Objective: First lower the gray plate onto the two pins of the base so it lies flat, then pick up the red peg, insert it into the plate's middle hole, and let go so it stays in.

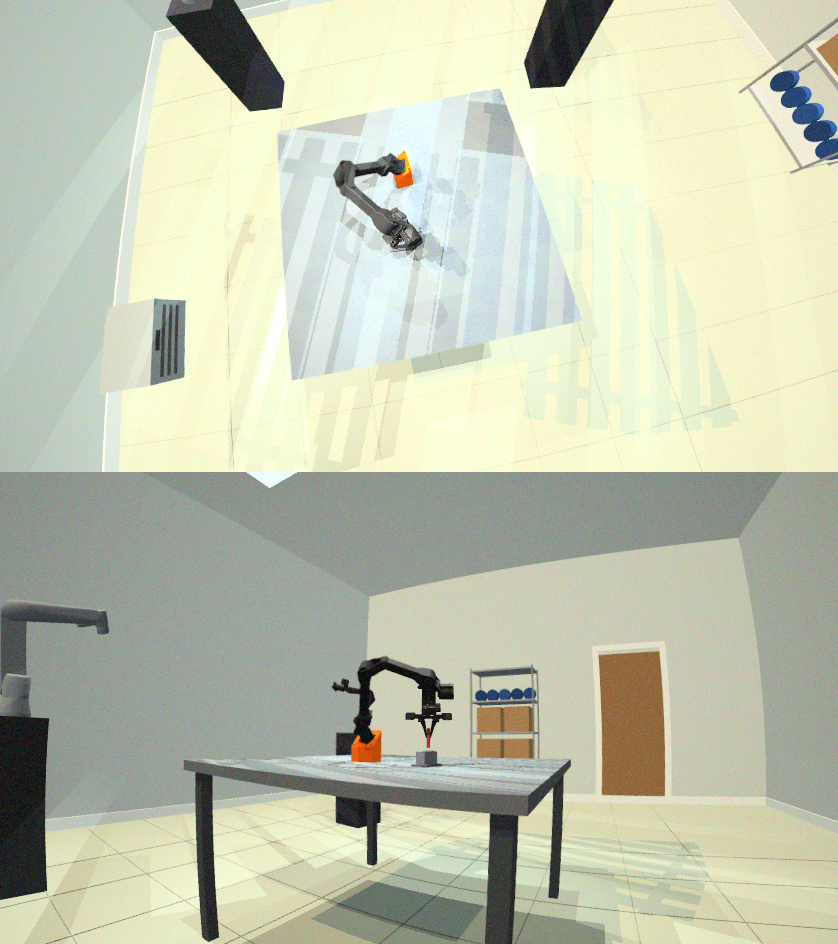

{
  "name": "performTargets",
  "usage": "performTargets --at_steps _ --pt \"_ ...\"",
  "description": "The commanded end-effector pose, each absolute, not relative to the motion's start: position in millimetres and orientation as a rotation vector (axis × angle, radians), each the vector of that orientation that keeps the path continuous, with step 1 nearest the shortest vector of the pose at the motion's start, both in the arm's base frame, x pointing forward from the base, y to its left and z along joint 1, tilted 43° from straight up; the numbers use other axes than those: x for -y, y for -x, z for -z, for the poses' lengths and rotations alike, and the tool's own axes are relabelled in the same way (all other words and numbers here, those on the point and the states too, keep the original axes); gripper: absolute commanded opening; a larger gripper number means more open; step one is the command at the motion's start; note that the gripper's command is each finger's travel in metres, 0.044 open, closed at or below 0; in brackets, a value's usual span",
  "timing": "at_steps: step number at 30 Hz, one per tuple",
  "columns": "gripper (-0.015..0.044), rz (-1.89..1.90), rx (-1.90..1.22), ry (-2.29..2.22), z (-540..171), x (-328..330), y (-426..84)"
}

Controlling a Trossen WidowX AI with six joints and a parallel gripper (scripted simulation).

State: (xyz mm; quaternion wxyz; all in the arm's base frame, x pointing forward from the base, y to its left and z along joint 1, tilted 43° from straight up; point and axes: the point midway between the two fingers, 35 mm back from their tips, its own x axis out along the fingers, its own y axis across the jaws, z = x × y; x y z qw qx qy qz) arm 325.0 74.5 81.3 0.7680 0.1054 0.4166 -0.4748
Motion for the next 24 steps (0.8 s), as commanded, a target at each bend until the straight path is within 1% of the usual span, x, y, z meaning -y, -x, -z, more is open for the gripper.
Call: performTargets --at_steps 1,7,24 --pt "0.0 1.026 -0.894 -0.228 -92 -67 -331" --pt "0.0 1.031 -0.888 -0.224 -103 -56 -336" --pt "0.0 1.031 -0.888 -0.224 -102 -57 -336"
